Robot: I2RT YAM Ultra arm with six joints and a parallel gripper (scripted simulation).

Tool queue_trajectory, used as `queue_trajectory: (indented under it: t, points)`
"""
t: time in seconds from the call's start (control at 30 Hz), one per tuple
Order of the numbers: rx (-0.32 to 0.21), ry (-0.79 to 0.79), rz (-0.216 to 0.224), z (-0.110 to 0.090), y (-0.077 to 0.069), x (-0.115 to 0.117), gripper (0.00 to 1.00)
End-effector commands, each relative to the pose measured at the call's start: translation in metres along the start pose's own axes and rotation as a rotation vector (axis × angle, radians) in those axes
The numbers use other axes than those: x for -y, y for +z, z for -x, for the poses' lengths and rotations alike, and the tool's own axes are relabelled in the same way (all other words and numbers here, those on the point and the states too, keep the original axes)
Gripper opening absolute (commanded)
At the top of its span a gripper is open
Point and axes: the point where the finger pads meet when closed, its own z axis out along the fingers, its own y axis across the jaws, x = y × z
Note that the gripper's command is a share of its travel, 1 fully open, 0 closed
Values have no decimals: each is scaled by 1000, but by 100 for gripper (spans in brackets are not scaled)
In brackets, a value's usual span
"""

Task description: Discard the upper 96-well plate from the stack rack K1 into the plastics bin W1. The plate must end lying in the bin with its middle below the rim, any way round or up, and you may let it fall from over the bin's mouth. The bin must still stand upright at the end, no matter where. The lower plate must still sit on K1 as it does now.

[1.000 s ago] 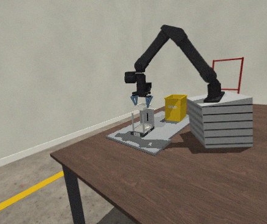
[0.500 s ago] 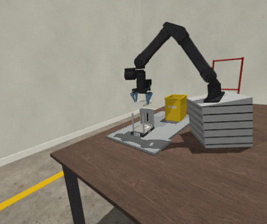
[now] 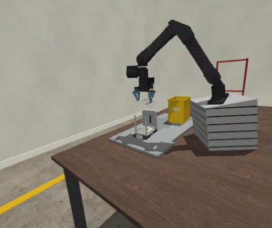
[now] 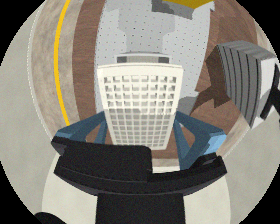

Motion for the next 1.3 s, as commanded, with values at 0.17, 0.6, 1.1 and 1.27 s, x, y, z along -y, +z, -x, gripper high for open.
queue_trajectory:
  t: [0.17,0.6,1.1,1.27]
  points:
    - [2,3,-2,2,-18,1,0]
    - [2,3,-2,2,-19,1,0]
    - [2,3,-2,2,-19,1,0]
    - [2,26,-2,14,-19,5,0]
